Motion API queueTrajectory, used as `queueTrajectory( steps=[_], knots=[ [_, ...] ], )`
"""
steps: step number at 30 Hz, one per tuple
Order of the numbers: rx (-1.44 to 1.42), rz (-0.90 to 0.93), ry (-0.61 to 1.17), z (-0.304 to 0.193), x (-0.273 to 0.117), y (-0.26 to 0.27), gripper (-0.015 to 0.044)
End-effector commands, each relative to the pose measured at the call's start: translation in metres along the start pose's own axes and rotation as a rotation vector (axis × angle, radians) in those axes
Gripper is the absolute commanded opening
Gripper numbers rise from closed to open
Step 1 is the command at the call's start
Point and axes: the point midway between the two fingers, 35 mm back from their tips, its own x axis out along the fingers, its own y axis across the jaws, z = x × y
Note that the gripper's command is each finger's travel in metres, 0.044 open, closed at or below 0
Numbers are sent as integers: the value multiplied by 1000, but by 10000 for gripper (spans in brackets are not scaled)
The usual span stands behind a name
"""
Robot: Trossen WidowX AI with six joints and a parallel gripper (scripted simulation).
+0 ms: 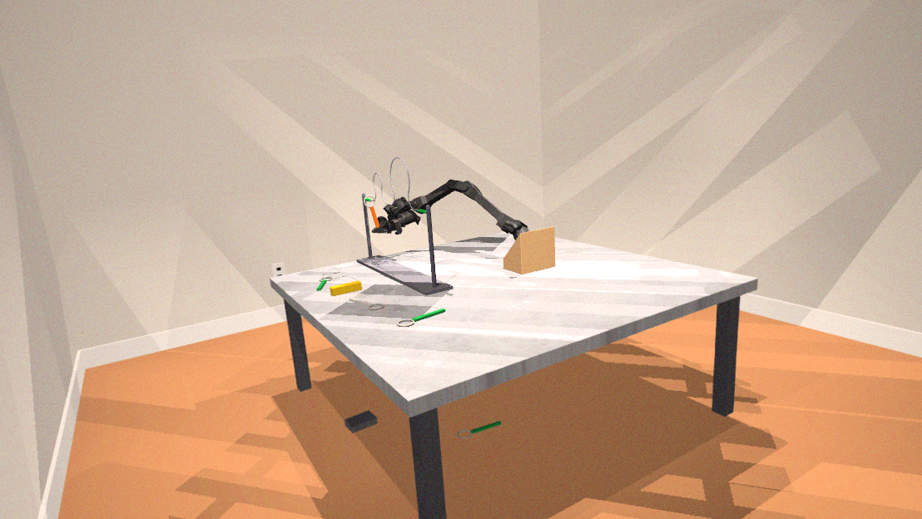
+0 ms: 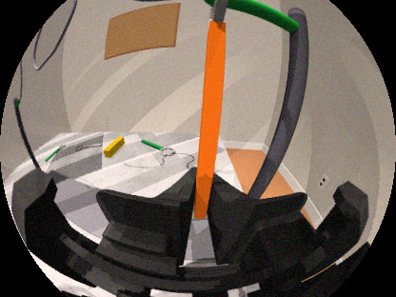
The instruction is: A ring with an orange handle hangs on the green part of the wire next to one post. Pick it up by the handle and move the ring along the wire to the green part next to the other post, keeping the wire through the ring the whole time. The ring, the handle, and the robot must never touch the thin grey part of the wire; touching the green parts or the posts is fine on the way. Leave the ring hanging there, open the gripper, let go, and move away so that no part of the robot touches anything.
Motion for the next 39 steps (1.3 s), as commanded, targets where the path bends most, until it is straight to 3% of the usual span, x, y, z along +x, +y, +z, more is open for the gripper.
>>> queueTrajectory(
  steps=[1, 14, 39],
  knots=[
    [-8, -2, 68, 5, -11, 4, -150],
    [15, 8, 308, 10, -41, 21, -150],
    [310, 123, 311, 16, -43, 79, -150]
  ],
)
